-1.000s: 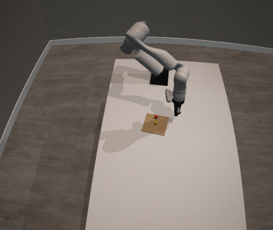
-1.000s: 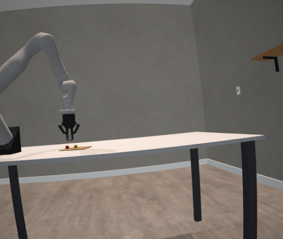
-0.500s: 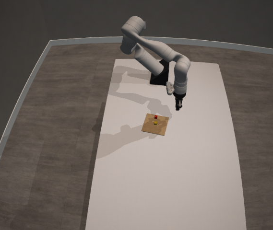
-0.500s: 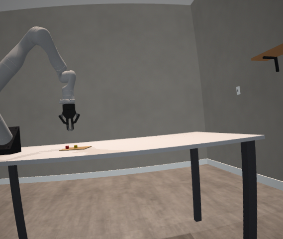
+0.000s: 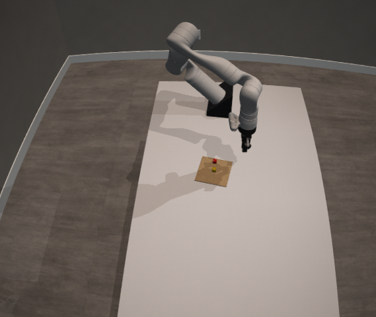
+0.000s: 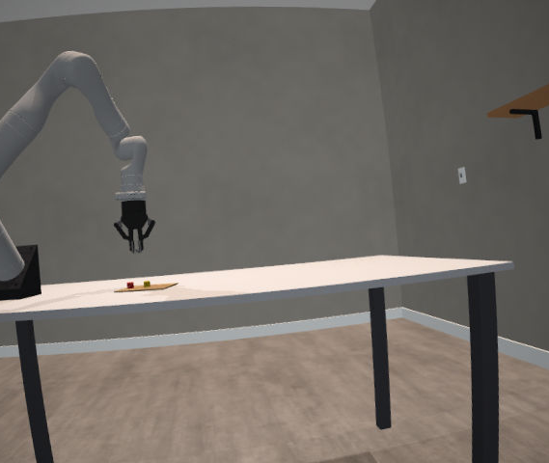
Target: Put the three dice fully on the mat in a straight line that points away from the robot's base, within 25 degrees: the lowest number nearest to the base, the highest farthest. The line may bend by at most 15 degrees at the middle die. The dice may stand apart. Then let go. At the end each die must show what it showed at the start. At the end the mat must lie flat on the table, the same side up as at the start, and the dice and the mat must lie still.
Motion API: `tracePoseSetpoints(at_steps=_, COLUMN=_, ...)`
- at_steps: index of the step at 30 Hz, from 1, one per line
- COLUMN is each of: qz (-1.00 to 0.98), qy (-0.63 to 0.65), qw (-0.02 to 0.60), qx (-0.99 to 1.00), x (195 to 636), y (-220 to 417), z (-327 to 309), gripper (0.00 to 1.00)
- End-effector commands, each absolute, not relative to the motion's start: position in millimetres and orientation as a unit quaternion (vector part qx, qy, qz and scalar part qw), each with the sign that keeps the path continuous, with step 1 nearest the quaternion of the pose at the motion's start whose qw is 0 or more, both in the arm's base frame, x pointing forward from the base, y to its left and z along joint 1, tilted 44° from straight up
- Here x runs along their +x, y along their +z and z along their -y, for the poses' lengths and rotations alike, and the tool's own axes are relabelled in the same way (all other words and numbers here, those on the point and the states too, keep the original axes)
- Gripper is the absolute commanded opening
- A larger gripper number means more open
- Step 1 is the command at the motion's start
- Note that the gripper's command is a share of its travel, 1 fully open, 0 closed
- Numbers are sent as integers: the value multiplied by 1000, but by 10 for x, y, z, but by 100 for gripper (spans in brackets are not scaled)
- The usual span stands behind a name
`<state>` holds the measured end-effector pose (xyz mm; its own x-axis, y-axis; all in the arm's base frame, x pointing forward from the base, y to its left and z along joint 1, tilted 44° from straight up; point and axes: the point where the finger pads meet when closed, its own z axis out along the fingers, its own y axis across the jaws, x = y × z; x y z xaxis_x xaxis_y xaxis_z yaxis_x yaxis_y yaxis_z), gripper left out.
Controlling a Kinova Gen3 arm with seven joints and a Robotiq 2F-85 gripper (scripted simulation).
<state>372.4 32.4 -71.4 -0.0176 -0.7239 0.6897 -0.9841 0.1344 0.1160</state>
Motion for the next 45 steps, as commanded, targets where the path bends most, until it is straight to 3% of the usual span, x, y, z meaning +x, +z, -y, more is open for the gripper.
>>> tracePoseSetpoints(at_steps=1, qz=680, qy=203, qw=317, qx=629, x=3736, y=-704, z=-324, gripper=11)
tracePoseSetpoints(at_steps=18, qz=601, qy=160, qw=340, qx=706, x=3853, y=-589, z=-192, gripper=11)
tracePoseSetpoints(at_steps=45, qz=284, qy=16, qw=374, qx=883, x=4267, y=-135, z=358, gripper=11)
